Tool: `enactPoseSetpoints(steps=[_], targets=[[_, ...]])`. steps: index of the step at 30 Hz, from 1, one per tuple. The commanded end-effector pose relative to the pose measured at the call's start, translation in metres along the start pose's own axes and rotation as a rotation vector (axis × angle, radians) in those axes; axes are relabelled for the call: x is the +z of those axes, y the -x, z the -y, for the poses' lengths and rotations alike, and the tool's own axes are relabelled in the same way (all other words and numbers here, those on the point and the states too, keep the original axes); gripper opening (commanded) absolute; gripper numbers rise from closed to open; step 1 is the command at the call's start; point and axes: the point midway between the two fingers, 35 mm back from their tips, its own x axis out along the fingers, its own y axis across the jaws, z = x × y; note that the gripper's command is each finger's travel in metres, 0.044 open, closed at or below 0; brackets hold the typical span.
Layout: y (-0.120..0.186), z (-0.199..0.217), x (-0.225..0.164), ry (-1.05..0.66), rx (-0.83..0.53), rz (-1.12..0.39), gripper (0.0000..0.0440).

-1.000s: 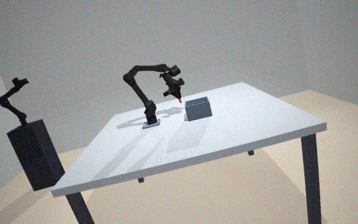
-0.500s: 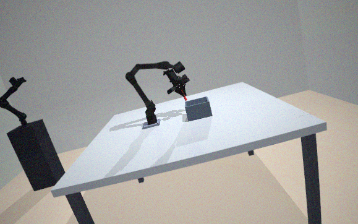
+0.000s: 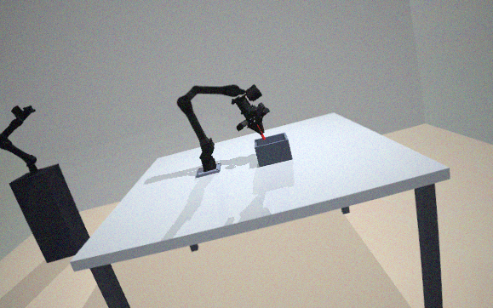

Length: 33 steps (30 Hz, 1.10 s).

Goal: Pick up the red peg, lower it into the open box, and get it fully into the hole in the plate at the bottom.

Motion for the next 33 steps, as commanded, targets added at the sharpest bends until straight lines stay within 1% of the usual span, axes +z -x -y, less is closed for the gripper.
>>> enactPoseSetpoints(steps=[1, 9, 19, 21, 24, 25, 26, 29, 33], targets=[[-0.006, -0.002, 0.009, -0.009, -0.001, 0.005, 0.0001], [-0.024, 0.0, 0.025, -0.031, -0.017, -0.009, 0.0005], [-0.055, 0.001, 0.029, -0.022, -0.051, -0.054, 0.0007], [-0.062, 0.002, 0.029, -0.012, -0.062, -0.064, 0.0036], [-0.069, 0.002, 0.03, 0.006, -0.074, -0.076, 0.0109], [-0.071, 0.003, 0.03, 0.015, -0.081, -0.082, 0.0129], [-0.072, 0.004, 0.03, 0.026, -0.09, -0.088, 0.0139], [-0.074, 0.002, 0.034, 0.042, -0.098, -0.09, 0.0144], [-0.074, -0.004, 0.042, 0.066, -0.098, -0.092, 0.0138]])
